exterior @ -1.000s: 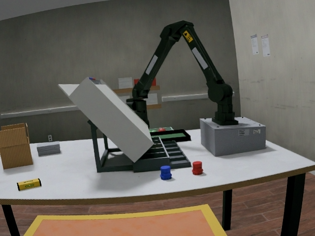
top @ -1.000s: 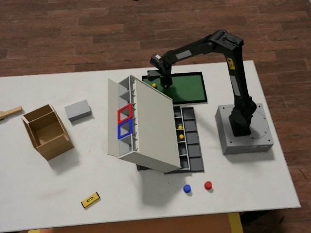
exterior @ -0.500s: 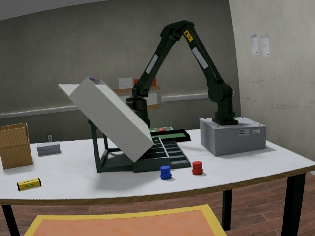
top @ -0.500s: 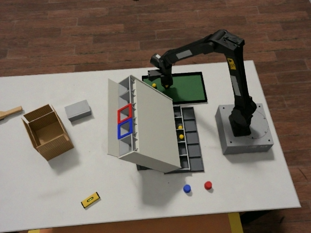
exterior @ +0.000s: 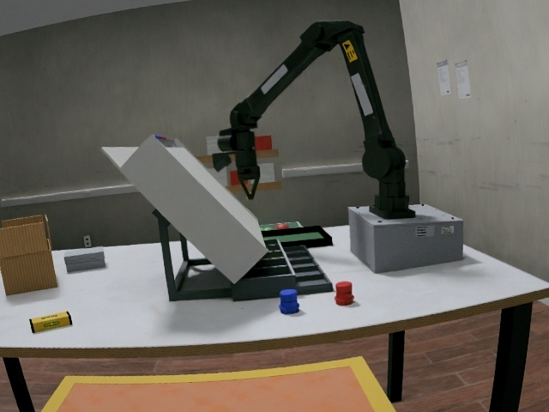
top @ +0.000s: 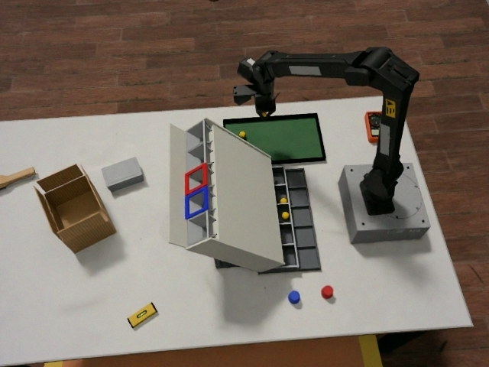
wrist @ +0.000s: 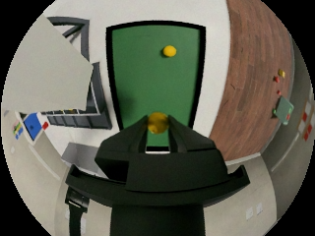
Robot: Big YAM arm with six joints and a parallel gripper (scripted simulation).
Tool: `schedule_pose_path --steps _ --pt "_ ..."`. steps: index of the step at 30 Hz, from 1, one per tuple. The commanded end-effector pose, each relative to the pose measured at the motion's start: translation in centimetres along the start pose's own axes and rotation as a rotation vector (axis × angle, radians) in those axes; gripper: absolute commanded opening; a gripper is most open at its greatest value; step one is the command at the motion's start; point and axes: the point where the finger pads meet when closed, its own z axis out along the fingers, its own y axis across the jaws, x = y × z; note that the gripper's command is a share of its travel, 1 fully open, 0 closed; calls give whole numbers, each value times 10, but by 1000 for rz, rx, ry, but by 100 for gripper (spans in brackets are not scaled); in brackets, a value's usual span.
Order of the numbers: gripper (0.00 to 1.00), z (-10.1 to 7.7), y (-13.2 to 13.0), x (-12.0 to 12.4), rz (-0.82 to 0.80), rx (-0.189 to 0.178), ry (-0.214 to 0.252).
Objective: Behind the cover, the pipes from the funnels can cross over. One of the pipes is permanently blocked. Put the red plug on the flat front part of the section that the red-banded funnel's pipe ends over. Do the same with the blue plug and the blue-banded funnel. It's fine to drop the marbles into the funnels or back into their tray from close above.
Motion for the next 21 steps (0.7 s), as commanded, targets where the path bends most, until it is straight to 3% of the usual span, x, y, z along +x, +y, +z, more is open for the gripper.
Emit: schedule_pose_path --steps 1,21 --pt "0 -8 -11 -13 5 9 -7" --pt "0 -8 -11 -14 -3 -17 15"
